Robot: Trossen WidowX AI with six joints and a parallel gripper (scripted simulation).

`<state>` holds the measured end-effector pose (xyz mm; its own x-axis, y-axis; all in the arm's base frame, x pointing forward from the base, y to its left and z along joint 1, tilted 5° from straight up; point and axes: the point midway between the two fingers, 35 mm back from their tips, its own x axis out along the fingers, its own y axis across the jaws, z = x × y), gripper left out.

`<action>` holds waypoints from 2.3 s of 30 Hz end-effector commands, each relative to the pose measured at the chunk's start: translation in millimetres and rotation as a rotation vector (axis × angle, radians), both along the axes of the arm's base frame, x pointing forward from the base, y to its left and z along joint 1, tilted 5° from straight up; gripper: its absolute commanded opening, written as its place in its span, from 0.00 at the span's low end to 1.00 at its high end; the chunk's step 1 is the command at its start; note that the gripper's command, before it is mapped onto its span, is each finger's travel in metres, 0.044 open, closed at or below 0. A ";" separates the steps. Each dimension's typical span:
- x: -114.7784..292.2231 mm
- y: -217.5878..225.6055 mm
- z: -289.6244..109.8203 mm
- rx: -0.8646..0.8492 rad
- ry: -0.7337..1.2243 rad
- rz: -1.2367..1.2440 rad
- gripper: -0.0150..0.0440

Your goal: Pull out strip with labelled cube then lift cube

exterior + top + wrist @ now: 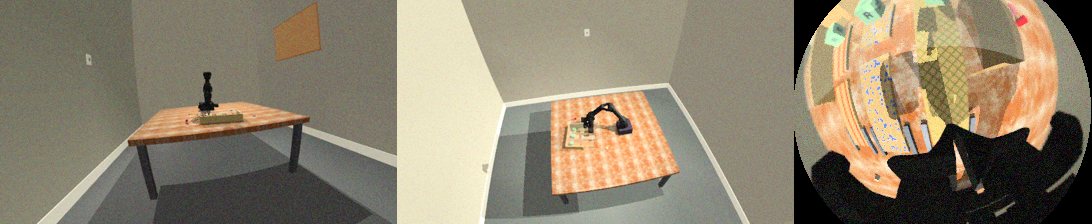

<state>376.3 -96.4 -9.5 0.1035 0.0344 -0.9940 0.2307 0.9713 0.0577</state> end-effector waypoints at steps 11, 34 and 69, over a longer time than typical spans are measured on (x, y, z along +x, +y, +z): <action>0.6 0.8 -3.2 0.005 0.000 -0.006 0.25; 1.8 0.9 -5.3 0.005 0.000 -0.006 0.25; -40.6 12.2 -11.6 0.006 0.004 -0.006 0.25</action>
<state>347.4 -88.2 -14.2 0.1254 0.0283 -0.9917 0.2315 0.9712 0.0570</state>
